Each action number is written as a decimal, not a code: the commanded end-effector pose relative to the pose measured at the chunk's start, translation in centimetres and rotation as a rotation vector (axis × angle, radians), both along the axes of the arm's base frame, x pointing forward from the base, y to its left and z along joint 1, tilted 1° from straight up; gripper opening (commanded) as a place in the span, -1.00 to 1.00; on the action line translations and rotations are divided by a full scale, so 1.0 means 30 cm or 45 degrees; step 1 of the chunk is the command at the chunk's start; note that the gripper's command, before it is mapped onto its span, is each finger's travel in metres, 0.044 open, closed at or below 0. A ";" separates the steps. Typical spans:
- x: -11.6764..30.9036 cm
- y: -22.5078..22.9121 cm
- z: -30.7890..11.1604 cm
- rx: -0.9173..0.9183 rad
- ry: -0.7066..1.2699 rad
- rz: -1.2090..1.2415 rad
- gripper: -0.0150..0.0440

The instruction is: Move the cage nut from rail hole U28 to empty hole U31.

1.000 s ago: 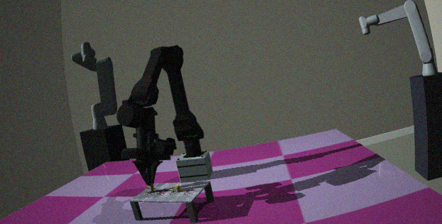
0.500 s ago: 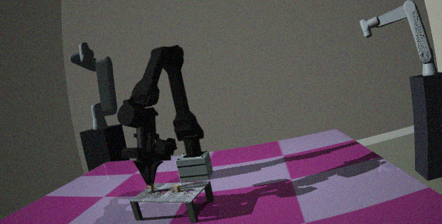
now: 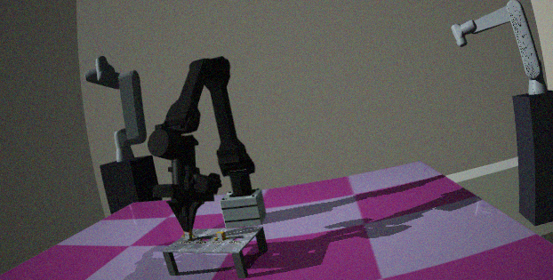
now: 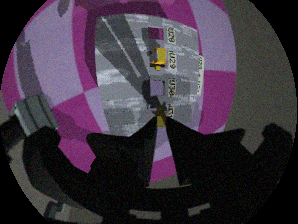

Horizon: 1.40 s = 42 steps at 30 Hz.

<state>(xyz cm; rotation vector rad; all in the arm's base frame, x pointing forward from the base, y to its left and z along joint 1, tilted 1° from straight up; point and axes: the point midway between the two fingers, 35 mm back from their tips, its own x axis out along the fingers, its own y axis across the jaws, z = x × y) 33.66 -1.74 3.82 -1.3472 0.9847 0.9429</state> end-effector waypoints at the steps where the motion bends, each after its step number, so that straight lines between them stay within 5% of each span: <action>1: -0.002 0.002 -0.001 0.005 -0.013 0.001 -0.37; 42: -0.013 0.003 -0.007 0.003 -0.082 0.001 -0.37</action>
